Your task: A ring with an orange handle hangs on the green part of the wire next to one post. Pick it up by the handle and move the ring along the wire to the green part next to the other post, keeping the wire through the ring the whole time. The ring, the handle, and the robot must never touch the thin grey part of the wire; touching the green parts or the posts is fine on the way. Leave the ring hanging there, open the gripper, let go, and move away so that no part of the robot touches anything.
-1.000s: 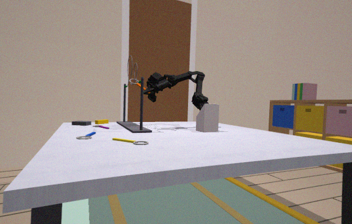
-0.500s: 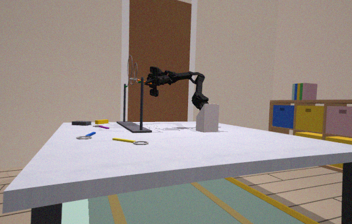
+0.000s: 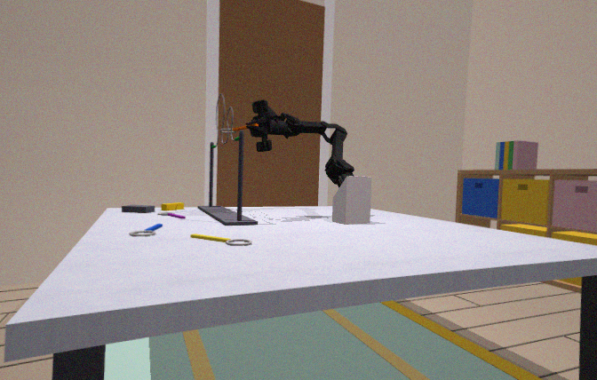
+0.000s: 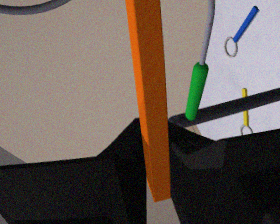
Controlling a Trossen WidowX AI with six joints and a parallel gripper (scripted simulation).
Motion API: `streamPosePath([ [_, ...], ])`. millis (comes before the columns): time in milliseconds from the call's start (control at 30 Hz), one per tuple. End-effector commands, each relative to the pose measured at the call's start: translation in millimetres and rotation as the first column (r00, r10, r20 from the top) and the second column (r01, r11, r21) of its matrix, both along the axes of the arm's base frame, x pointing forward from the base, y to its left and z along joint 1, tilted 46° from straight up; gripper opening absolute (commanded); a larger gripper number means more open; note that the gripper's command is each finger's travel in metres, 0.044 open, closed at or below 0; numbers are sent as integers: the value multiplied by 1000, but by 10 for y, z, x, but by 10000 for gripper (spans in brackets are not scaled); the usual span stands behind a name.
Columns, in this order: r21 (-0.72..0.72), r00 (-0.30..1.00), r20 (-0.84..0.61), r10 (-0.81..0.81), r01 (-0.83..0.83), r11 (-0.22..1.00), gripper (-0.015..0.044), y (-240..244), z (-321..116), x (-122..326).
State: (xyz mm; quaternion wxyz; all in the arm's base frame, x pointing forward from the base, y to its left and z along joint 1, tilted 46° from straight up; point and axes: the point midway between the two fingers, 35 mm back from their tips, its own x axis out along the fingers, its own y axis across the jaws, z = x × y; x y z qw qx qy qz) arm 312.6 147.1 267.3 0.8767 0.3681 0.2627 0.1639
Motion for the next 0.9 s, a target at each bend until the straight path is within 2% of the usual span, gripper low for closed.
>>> streamPosePath([
  [0,86,1000,-15,11,-10,996,-150,85,122,-28],
  [433,272,998,-54,33,-17,962,-150,235,435,-87],
  [633,276,998,-55,33,-17,961,-150,248,495,-94],
  [867,216,999,-43,26,-16,976,-150,240,497,-92],
])
